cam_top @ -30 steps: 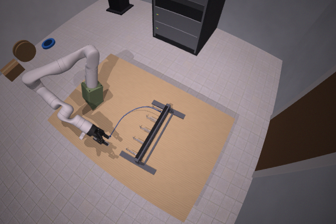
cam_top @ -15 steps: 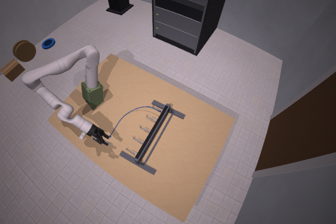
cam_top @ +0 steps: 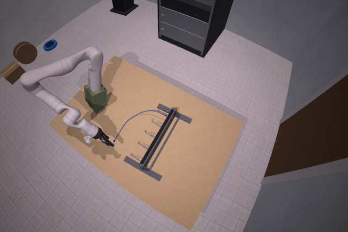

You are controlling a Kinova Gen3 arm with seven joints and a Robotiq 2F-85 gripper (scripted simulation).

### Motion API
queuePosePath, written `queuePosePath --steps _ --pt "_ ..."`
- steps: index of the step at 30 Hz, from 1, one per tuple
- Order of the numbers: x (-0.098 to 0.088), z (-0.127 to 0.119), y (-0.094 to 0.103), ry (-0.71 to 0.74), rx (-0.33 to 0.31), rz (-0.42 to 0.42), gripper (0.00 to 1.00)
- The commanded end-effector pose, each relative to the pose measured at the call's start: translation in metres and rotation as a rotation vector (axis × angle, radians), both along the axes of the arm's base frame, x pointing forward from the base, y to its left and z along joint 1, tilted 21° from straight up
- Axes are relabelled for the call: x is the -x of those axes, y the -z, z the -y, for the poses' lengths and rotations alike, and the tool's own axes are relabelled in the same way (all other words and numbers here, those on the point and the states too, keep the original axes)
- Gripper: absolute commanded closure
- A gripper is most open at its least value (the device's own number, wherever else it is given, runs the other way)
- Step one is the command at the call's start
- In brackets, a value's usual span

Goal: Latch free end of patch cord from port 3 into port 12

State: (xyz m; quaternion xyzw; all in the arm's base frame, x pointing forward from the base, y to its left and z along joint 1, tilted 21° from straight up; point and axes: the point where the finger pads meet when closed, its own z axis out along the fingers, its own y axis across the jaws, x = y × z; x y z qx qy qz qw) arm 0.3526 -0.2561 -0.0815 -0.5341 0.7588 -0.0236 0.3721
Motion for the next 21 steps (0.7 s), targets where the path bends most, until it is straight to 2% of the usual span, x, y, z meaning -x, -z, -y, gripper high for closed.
queuePosePath --steps 1,9,12,21 --pt "0.007 -0.015 0.016 -0.113 0.060 -0.108 0.00" --pt "0.035 -0.046 0.052 -0.333 0.168 -0.326 0.00" --pt "0.042 -0.056 0.061 -0.388 0.187 -0.385 0.00" --pt "0.042 -0.061 0.064 -0.420 0.199 -0.394 0.00"
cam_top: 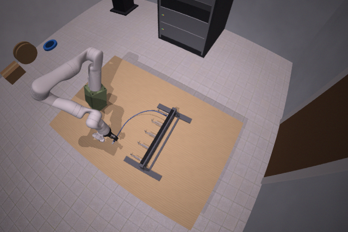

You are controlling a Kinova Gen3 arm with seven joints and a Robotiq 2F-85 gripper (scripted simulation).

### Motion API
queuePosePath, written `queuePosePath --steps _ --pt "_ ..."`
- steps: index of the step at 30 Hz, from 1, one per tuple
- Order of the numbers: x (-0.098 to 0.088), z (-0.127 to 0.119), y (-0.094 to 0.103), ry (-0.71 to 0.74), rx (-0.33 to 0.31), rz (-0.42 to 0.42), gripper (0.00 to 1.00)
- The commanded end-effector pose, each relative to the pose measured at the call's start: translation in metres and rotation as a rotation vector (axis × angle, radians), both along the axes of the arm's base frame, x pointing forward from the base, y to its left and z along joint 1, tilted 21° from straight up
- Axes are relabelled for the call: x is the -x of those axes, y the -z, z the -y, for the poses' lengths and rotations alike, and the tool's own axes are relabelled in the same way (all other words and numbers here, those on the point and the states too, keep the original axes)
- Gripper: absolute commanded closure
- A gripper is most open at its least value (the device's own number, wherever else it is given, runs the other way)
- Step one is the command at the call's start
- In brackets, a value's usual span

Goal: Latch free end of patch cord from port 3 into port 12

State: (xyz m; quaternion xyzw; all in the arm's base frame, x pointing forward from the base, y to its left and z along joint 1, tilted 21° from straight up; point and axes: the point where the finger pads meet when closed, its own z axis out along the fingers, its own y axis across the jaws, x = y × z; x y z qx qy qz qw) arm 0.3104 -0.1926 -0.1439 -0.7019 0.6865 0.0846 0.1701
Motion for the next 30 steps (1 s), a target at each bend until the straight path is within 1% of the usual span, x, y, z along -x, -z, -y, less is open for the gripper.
queuePosePath --steps 1,30 --pt "-0.0002 0.0022 0.0013 -0.014 0.016 -0.010 0.00" --pt "0.0004 0.0055 0.0024 -0.009 0.026 -0.015 0.00"
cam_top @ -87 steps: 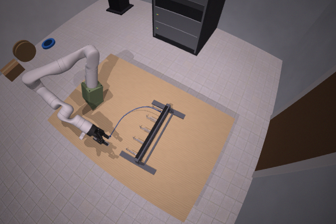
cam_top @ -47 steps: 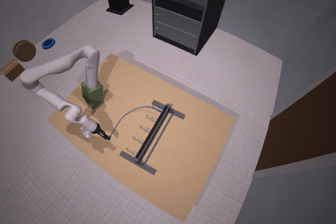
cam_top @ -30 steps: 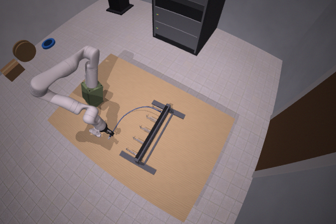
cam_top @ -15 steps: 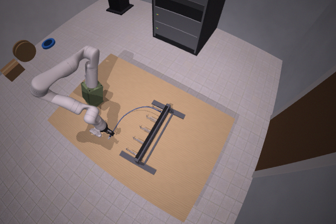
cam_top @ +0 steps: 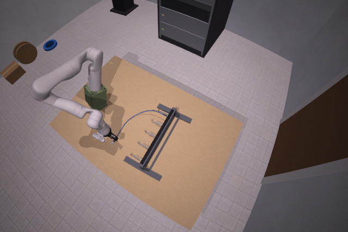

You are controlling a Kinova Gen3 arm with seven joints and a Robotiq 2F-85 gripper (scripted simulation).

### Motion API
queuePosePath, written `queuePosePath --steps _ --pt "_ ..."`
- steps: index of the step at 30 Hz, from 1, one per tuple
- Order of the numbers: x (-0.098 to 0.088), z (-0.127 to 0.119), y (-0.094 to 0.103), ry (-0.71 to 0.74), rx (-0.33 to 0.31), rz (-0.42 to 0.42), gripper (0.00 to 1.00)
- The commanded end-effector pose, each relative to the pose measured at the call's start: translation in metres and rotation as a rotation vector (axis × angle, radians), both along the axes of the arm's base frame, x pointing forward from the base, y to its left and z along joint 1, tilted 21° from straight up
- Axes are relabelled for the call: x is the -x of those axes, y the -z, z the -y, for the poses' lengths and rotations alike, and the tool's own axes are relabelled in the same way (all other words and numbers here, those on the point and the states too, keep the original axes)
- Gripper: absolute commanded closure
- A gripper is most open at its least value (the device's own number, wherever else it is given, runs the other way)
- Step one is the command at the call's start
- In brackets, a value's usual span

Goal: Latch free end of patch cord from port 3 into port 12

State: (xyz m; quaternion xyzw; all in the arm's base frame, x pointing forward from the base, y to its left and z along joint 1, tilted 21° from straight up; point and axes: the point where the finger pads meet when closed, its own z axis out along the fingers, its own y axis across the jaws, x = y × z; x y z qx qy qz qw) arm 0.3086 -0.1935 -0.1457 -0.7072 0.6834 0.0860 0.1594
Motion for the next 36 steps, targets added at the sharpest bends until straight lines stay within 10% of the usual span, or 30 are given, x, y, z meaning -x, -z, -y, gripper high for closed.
queuePosePath --steps 1,2,3,36 --pt "-0.0015 0.0046 0.0006 0.006 0.011 0.000 0.00" --pt "-0.0015 0.0047 0.0007 0.006 0.011 0.000 0.00" --pt "-0.0016 0.0047 0.0007 0.006 0.012 0.000 1.00" --pt "-0.0030 0.0049 0.0008 0.007 0.012 0.005 1.00"
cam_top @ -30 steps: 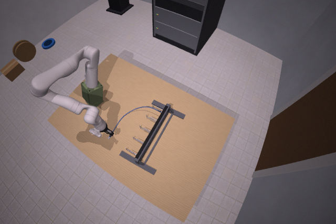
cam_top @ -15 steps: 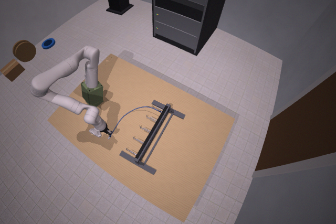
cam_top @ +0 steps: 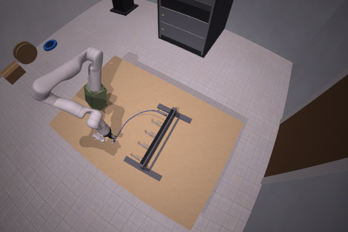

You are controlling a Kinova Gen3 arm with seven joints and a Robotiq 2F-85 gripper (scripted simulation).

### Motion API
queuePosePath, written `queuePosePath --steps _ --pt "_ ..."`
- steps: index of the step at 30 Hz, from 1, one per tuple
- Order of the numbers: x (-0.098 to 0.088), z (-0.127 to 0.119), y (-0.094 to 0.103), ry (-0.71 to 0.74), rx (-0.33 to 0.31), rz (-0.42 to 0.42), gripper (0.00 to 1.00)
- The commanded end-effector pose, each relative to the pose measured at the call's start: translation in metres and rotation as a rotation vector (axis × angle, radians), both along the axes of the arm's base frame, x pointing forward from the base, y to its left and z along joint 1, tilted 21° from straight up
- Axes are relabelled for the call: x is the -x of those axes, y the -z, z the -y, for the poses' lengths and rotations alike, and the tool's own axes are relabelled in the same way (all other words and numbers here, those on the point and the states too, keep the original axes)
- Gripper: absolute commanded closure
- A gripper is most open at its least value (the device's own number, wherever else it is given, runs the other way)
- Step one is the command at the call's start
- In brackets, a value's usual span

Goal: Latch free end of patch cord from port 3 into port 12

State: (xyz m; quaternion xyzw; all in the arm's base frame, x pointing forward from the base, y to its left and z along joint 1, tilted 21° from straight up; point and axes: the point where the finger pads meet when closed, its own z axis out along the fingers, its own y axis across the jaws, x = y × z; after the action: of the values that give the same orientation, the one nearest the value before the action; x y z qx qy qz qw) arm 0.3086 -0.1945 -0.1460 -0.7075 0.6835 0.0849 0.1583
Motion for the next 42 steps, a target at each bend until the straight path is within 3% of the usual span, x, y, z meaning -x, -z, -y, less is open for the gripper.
queuePosePath --steps 1,13,16,21,28,30,35,42 --pt "-0.003 0.004 0.000 0.007 0.008 0.005 1.00" --pt "-0.009 0.000 -0.008 -0.063 0.064 0.027 1.00" --pt "-0.017 -0.004 -0.017 -0.122 0.108 0.049 1.00" --pt "-0.034 -0.014 -0.040 -0.261 0.217 0.105 1.00" --pt "-0.072 -0.041 -0.083 -0.482 0.384 0.249 1.00" --pt "-0.072 -0.041 -0.083 -0.482 0.384 0.249 1.00" --pt "-0.101 -0.075 -0.123 -0.650 0.500 0.397 1.00" --pt "-0.128 -0.135 -0.175 -0.837 0.591 0.611 1.00"
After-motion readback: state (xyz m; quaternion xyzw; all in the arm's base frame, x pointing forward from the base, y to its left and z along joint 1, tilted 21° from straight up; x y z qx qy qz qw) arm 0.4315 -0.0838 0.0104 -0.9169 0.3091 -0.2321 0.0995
